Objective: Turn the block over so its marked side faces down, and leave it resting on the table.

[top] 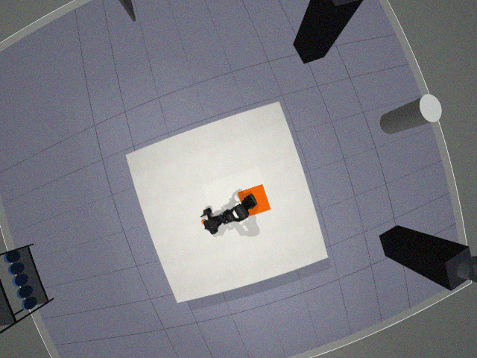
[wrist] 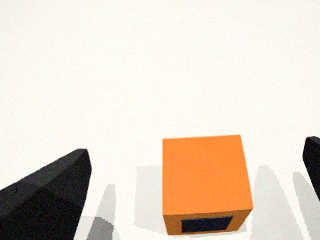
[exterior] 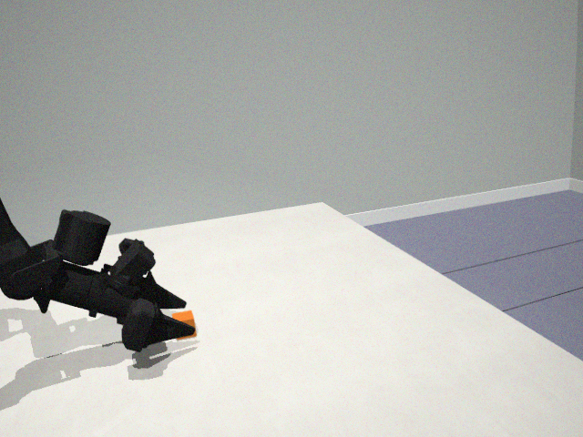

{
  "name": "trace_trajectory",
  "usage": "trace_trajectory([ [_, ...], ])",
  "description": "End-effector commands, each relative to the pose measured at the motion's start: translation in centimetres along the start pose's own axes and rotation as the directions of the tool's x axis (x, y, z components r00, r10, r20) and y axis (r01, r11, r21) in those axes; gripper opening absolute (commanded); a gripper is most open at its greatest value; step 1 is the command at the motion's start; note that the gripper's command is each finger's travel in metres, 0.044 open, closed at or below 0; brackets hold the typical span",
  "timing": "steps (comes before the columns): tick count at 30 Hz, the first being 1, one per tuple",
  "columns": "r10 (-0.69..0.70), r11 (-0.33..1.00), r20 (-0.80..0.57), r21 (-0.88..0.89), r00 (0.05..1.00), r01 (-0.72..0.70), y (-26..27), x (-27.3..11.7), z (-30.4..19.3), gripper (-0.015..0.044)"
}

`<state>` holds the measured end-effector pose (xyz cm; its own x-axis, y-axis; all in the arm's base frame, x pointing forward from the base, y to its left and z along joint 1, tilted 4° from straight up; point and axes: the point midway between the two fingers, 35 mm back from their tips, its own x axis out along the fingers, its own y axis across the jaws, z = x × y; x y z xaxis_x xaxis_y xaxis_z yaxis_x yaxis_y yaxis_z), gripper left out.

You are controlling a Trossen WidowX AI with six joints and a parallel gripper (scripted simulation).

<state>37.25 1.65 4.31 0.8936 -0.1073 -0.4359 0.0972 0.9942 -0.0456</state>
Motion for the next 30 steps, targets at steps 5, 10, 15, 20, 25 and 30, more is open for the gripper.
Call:
trace_trajectory([
  [5,-0.005,1.0,-0.001,-0.006,1.0,0.005,-0.1,0.0,-0.1,0.044],
  [10,-0.005,1.0,-0.001,-0.006,1.0,0.005,-0.1,0.0,-0.1,0.044],
  [15,-0.005,1.0,-0.001,-0.006,1.0,0.005,-0.1,0.0,-0.1,0.044],
  [20,-0.005,1.0,-0.001,-0.006,1.0,0.005,-0.1,0.0,-0.1,0.044],
  [25,-0.001,1.0,-0.025,-0.008,1.0,0.001,0.1,0.2,0.1,0.044],
  [30,0.009,1.0,-0.205,-0.012,0.979,-0.011,0.8,0.5,1.9,0.044],
])
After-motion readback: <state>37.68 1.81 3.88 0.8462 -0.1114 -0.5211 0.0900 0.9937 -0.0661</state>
